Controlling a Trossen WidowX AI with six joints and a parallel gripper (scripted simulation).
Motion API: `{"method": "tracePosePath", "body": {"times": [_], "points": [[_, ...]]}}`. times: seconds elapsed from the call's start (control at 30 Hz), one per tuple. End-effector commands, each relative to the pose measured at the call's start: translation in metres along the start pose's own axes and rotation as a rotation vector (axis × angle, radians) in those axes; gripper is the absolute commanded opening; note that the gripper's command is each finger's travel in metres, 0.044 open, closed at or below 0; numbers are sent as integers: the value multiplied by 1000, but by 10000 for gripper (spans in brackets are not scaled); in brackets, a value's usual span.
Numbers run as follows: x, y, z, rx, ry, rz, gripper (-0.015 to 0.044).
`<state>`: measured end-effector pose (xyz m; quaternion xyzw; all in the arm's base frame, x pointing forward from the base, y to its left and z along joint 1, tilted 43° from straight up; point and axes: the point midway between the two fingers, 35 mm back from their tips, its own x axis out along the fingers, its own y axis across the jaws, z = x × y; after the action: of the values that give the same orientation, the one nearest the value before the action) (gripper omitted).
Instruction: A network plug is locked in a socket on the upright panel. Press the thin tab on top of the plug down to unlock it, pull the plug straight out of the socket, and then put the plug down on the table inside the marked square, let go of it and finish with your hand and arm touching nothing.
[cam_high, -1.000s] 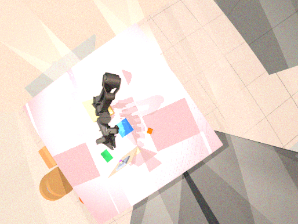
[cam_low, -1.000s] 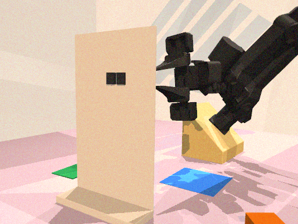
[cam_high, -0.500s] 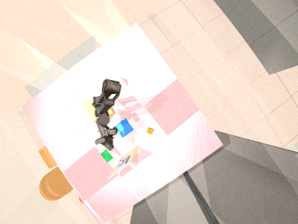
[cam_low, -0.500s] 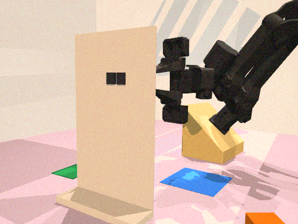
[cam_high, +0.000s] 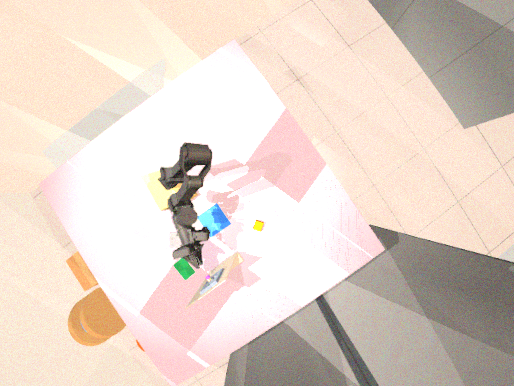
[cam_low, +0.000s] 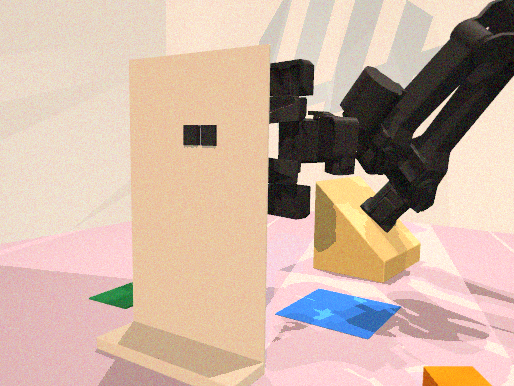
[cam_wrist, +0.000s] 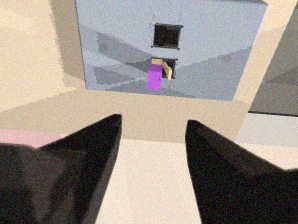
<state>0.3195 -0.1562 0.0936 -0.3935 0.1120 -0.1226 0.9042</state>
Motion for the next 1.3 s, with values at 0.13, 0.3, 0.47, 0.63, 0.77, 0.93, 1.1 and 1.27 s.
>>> {"method": "tracePosePath", "body": {"times": [0.13,0.3,0.47,0.63,0.77,0.93,1.1,1.27], "points": [[14,-2,3,4,0,-4,156],[21,-2,5,4,0,-5,156],[29,-2,7,4,0,-5,156],[36,-2,9,4,-1,-5,156],[42,-2,11,4,-1,-5,156],[50,-2,14,4,-1,-6,156],[54,-2,15,5,-1,-6,149],[54,-2,15,5,-1,-6,116]]}}
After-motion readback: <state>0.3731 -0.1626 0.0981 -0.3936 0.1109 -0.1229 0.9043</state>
